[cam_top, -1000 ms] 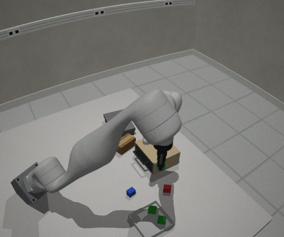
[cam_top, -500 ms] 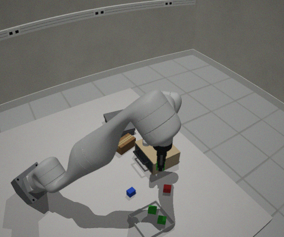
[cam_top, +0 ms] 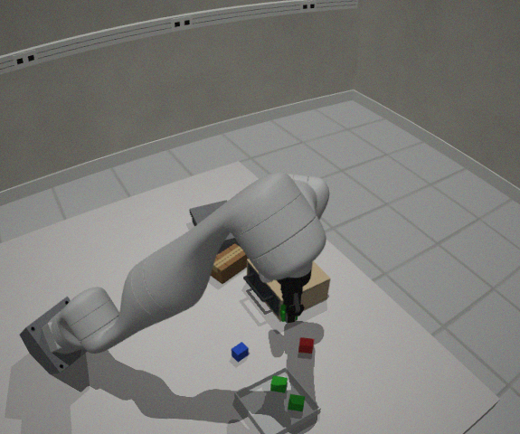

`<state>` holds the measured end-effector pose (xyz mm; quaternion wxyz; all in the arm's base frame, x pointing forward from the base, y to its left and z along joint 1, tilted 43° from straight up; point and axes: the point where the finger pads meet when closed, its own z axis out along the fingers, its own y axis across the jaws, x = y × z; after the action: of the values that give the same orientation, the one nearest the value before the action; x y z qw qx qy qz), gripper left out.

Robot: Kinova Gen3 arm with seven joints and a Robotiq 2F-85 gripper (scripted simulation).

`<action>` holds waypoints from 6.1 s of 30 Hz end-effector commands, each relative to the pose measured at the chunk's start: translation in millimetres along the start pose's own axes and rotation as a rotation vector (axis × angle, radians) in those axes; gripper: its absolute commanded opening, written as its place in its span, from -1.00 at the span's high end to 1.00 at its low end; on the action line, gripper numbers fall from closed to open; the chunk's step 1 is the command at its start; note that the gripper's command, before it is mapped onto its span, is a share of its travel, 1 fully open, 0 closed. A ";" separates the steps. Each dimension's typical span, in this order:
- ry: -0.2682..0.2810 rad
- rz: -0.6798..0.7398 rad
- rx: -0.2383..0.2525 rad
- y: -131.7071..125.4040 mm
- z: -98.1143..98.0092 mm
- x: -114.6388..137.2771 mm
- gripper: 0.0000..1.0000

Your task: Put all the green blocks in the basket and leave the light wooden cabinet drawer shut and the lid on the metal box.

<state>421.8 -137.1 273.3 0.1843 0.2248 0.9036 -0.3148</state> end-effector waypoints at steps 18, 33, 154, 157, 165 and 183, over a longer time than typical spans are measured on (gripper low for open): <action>-0.010 -0.553 -0.014 -59.6 -2.4 33.8 0.80; -0.013 -0.969 -0.010 -99.1 -1.3 67.2 0.80; -0.005 -1.190 0.004 -121.1 131.2 86.4 0.80; -0.005 -1.190 0.004 -121.0 134.3 86.3 0.80; -0.006 -1.189 0.004 -120.9 144.8 85.7 0.80; -0.008 -1.190 0.005 -120.7 156.3 84.2 0.80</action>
<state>317.7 -296.6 178.6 -0.0213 -0.3215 0.8728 -0.3666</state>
